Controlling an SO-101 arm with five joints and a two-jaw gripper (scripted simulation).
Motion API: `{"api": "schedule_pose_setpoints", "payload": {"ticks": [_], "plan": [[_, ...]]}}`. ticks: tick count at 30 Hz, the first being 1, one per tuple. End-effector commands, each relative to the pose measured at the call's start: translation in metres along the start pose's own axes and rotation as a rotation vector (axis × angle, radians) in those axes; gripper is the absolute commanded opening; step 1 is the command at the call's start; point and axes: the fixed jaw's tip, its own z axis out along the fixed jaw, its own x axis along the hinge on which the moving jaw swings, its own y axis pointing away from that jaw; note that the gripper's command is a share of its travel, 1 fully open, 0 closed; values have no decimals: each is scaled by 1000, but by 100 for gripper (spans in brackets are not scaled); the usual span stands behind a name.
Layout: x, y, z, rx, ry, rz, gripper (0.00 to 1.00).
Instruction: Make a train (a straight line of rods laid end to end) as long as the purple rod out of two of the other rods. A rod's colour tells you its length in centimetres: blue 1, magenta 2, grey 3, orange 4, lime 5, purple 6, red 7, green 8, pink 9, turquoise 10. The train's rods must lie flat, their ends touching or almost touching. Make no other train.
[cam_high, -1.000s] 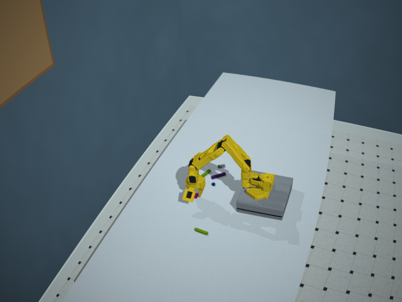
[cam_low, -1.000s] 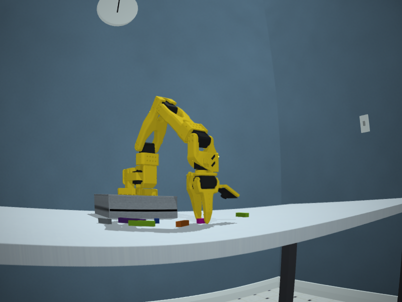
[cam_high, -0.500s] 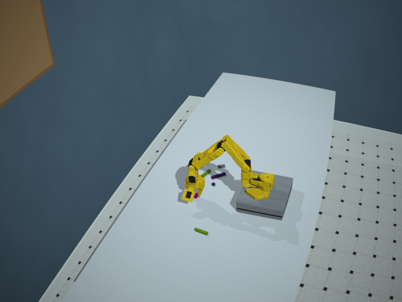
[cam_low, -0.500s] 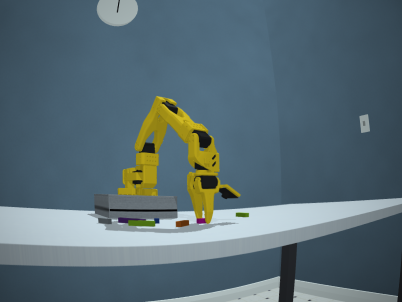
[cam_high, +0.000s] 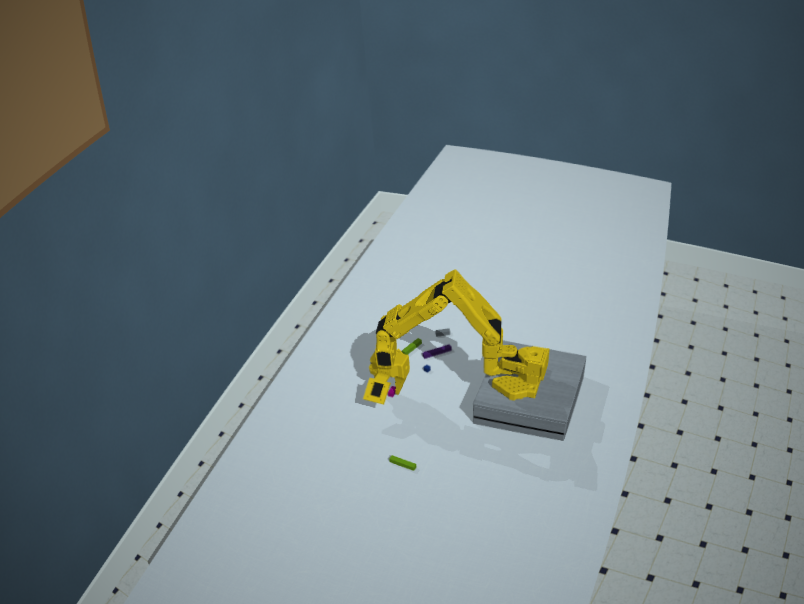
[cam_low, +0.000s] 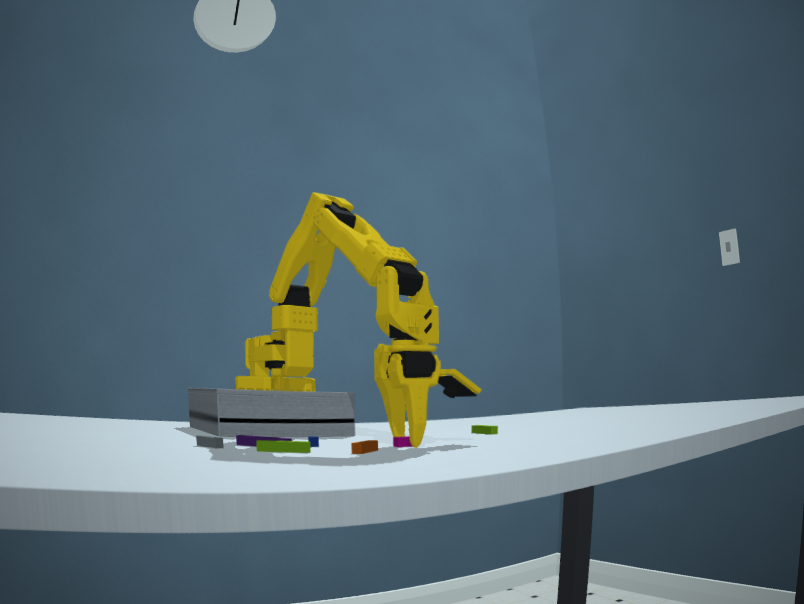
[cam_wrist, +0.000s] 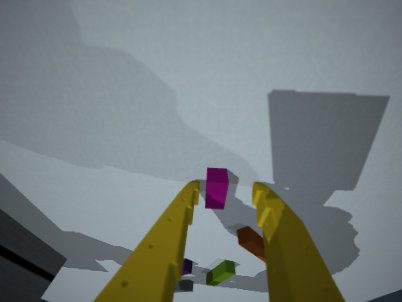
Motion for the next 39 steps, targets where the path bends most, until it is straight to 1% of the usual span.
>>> {"api": "schedule_pose_setpoints", "payload": {"ticks": [1,5,18,29,39], "plan": [[0,4,4,-24,5,-9,15],[0,4,4,-24,5,-9,14],[0,4,4,-24,5,-9,5],[0,4,4,-24,5,-9,1],[0,4,4,-24,5,-9,0]]}}
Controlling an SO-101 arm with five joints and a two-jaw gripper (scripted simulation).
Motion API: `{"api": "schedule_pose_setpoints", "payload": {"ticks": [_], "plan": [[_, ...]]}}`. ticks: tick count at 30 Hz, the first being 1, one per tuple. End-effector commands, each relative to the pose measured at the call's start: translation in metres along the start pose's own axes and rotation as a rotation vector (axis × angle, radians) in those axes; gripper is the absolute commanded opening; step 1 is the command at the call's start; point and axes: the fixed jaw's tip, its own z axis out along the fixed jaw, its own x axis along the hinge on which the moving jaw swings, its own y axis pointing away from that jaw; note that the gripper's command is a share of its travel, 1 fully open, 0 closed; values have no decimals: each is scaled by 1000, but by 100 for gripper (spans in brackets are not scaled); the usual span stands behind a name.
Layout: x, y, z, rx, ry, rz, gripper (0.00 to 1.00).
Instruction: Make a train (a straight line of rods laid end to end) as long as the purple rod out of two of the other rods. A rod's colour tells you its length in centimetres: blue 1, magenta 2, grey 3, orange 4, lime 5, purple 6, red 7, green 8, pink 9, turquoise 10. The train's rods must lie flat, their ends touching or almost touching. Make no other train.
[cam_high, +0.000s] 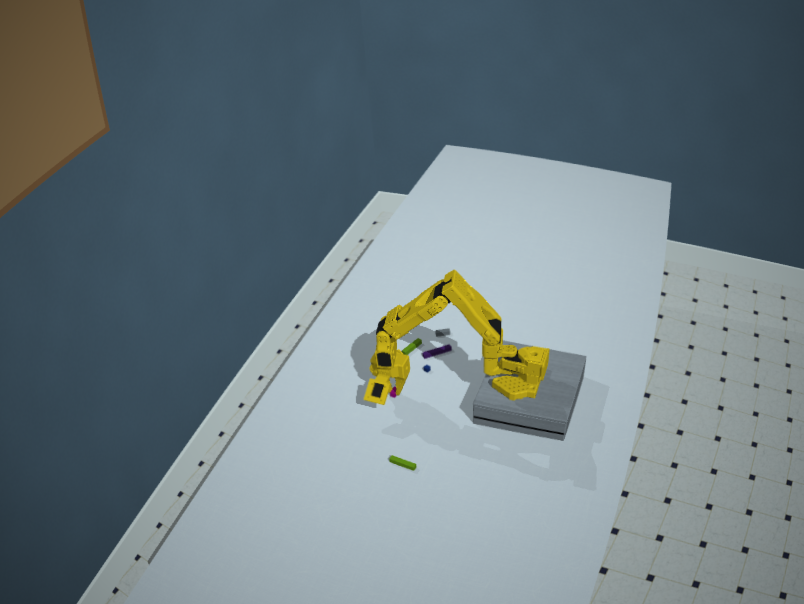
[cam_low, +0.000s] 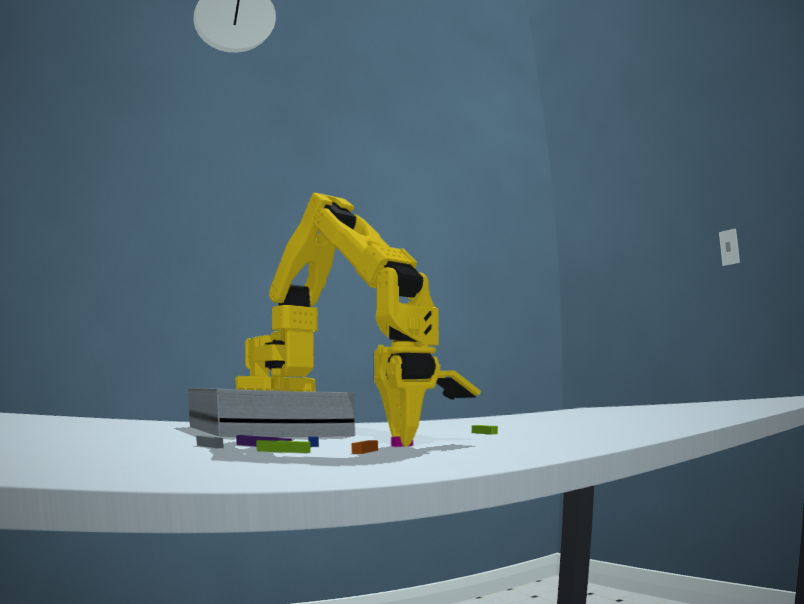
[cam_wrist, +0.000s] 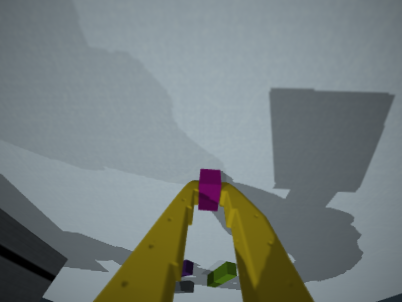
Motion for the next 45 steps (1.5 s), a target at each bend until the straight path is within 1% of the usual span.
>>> {"api": "schedule_pose_setpoints", "payload": {"ticks": [1,18,22,26,30,32,40,45], "plan": [[0,3,2,-17,3,-9,0],[0,3,2,-17,3,-9,0],[0,2,0,-17,3,-9,0],[0,1,-5,-17,3,-9,0],[0,0,-14,-17,3,-9,0],[0,0,-14,-17,3,-9,0],[0,-2,-30,-17,3,-9,0],[0,-2,-34,-17,3,-9,0]]}}
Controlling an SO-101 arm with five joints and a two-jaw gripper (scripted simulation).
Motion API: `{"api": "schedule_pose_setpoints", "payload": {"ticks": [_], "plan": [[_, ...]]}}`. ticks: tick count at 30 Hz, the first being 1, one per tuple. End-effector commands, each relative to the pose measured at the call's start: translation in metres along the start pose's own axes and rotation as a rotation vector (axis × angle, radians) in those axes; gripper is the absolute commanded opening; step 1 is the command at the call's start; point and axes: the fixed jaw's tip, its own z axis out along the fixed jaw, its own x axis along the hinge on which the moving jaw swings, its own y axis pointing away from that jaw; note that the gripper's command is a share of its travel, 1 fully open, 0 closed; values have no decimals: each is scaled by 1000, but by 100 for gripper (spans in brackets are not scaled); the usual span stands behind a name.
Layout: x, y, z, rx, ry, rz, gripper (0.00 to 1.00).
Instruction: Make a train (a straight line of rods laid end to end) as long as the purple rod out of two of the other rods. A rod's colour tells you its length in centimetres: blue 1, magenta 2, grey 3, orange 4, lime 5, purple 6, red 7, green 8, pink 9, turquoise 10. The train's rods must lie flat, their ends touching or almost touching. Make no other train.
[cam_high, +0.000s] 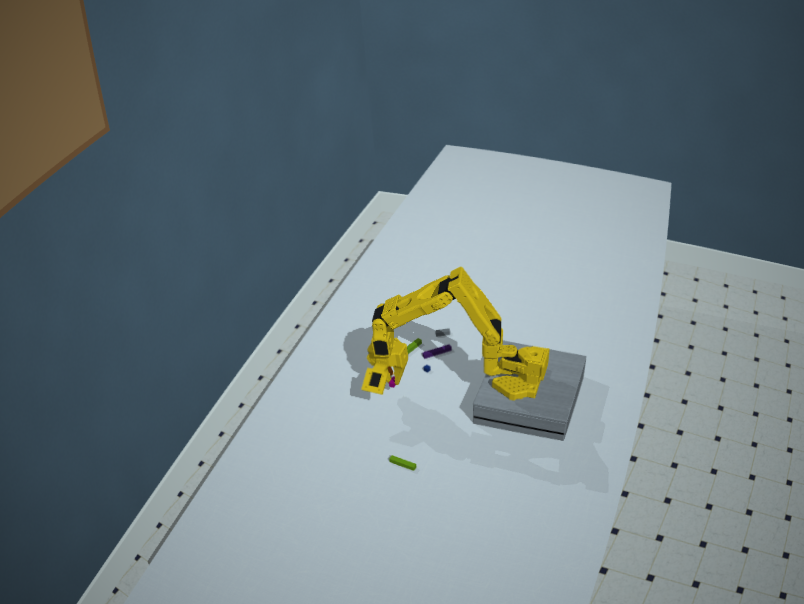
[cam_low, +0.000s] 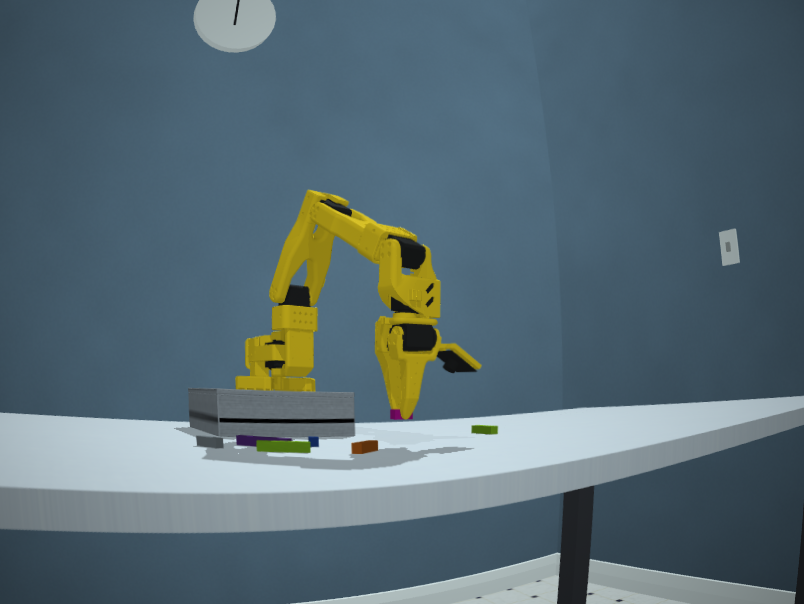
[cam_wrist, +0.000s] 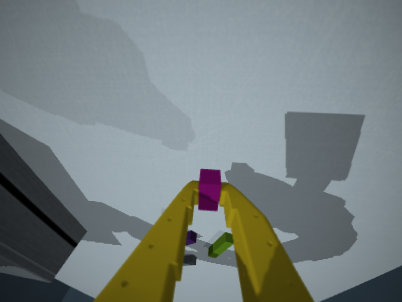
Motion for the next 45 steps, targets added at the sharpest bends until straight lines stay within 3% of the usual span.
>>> {"api": "schedule_pose_setpoints", "payload": {"ticks": [1,11,19,21,31,45], "plan": [[0,-2,-6,13,-5,-4,0],[-6,0,-6,13,-4,-22,0],[-39,15,-3,16,0,-143,0],[-39,15,-3,16,0,-143,0],[-79,45,1,19,5,-304,0],[-85,48,-3,41,-8,-322,0]]}}
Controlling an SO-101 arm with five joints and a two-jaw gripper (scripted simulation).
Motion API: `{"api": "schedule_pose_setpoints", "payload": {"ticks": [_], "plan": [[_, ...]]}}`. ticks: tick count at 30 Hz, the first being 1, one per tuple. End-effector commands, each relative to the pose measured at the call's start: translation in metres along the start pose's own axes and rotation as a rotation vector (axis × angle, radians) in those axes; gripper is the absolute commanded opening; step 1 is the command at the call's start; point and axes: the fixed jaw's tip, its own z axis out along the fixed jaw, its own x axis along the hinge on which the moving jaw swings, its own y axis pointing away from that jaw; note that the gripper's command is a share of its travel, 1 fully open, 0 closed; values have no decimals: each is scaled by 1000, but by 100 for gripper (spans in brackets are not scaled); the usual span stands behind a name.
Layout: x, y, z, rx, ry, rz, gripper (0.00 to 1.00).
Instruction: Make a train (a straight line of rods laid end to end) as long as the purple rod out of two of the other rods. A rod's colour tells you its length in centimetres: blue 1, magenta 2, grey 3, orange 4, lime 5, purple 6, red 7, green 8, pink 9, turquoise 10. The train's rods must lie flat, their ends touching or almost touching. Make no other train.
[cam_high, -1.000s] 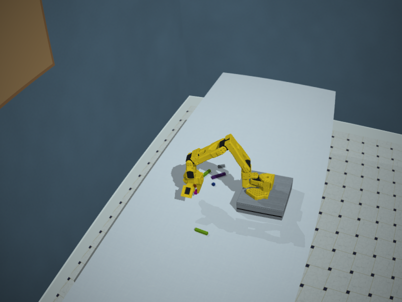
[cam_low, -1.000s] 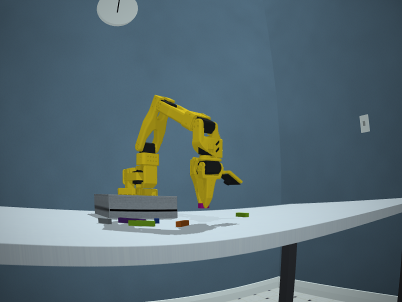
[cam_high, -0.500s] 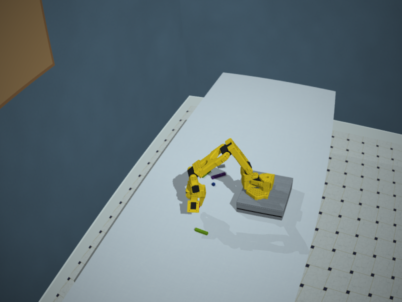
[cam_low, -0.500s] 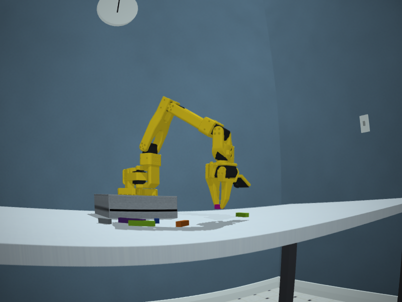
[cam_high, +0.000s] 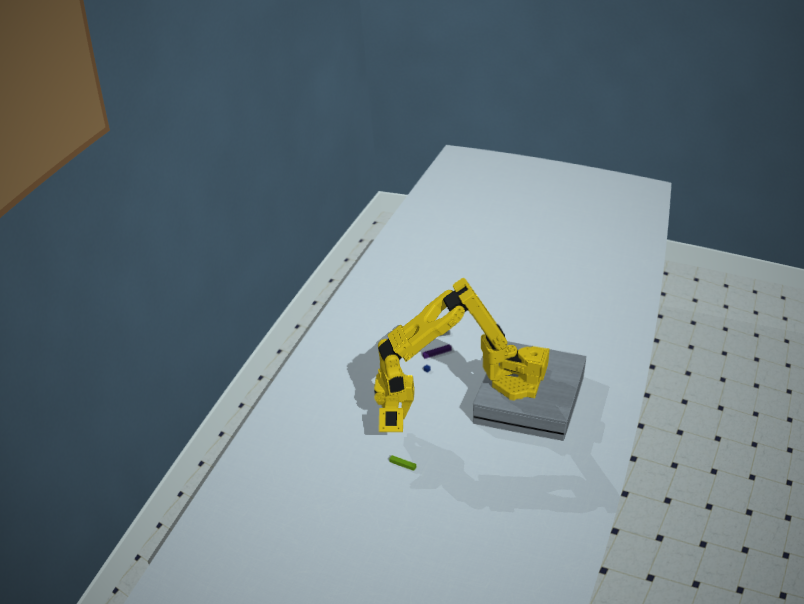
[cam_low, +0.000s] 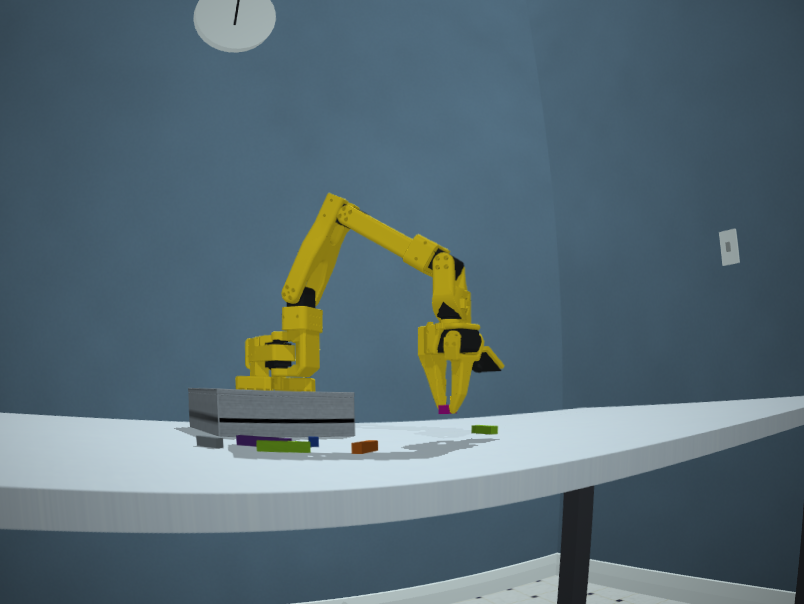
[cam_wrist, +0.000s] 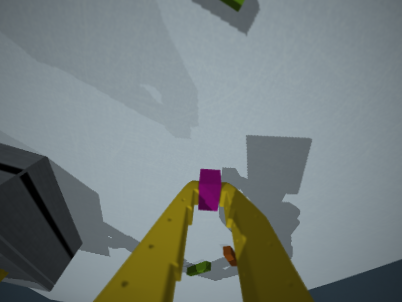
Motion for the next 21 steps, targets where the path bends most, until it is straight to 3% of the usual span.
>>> {"api": "schedule_pose_setpoints", "payload": {"ticks": [1,21], "plan": [[-3,1,-2,13,-6,-5,0],[-3,1,2,13,-6,-5,0]]}}
